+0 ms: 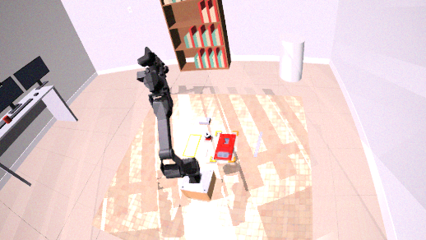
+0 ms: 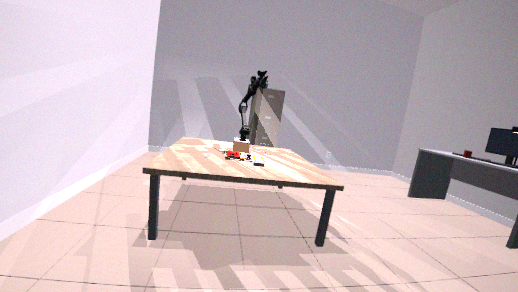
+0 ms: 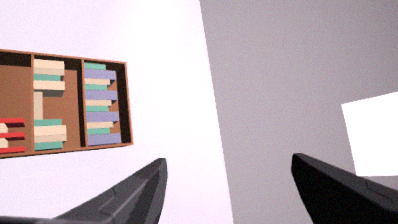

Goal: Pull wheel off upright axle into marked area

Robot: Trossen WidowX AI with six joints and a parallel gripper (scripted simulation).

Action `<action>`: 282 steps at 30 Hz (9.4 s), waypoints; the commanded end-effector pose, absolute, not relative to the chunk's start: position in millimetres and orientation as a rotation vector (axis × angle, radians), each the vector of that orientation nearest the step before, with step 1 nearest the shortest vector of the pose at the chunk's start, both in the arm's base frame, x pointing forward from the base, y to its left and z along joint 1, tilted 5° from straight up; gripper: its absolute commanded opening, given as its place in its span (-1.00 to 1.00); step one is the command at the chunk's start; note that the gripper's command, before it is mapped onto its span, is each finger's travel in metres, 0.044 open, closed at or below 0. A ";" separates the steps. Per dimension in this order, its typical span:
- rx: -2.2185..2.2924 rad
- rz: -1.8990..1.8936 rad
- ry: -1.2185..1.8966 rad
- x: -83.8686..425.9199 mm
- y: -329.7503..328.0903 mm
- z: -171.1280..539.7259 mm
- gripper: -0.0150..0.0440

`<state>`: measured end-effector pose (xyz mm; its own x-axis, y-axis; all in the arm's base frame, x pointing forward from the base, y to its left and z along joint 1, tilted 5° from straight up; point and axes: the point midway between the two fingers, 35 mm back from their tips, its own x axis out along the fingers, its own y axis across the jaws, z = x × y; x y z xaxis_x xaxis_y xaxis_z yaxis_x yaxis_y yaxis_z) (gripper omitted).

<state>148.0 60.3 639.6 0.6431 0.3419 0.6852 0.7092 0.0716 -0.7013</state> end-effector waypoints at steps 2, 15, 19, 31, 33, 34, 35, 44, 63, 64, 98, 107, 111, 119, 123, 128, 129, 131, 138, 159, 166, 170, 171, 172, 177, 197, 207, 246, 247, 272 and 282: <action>-1.529 -0.286 -0.771 195.8 56.3 617.9 0.53; -1.302 0.028 -0.432 298.4 56.8 539.6 0.53; -1.209 0.113 -0.297 329.1 55.3 505.0 0.53; -0.887 0.276 0.141 395.0 43.0 389.7 0.53; -0.826 0.290 0.222 402.3 40.0 368.4 0.53; -0.796 0.295 0.262 405.4 38.4 357.7 0.53; -0.765 0.299 0.302 408.2 36.8 347.0 0.53; -0.468 0.284 0.690 418.7 20.1 246.3 0.53; 0.099 -0.045 1.460 360.4 -12.8 76.4 0.53; 0.099 -0.045 1.460 360.4 -12.8 76.4 0.53; 0.100 -0.037 1.466 370.2 -1.0 6.0 0.08; 0.100 -0.037 1.466 370.1 -1.1 6.8 -0.46; 0.100 -0.037 1.465 370.1 -1.1 8.1 -0.49; 0.100 -0.038 1.465 369.9 -1.2 10.8 -0.49; 0.100 -0.038 1.465 369.9 -1.2 12.1 -0.49; 0.100 -0.038 1.464 369.8 -1.3 13.7 -0.49; 0.100 -0.038 1.464 369.7 -1.3 14.0 -0.49; 0.100 -0.039 1.464 369.7 -1.3 14.7 -0.49; 0.100 -0.039 1.464 369.5 -1.4 17.0 -0.49; 0.100 -0.040 1.463 369.0 -1.6 23.9 -0.49; 0.100 -0.041 1.463 368.7 -1.7 26.2 -0.49; 0.100 -0.041 1.462 368.6 -1.7 27.5 -0.49; 0.100 -0.041 1.462 368.6 -1.7 27.9 -0.49; 0.100 -0.041 1.462 368.5 -1.8 28.2 -0.49; 0.100 -0.042 1.462 368.3 -1.8 29.8 -0.49; 0.100 -0.043 1.461 367.5 -2.0 36.4 -0.49; 0.100 -0.044 1.461 367.1 -2.1 39.7 -0.49; 0.105 -0.039 1.465 331.6 69.5 73.1 -0.49; 0.106 -0.039 1.465 329.8 72.9 73.2 -0.49; 0.109 -0.037 1.465 314.8 104.8 44.7 -0.49; 0.109 -0.037 1.465 321.2 107.2 -14.6 -0.49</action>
<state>324.2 108.8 5.2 0.1174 0.0499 -0.9918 0.0850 0.9946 0.0601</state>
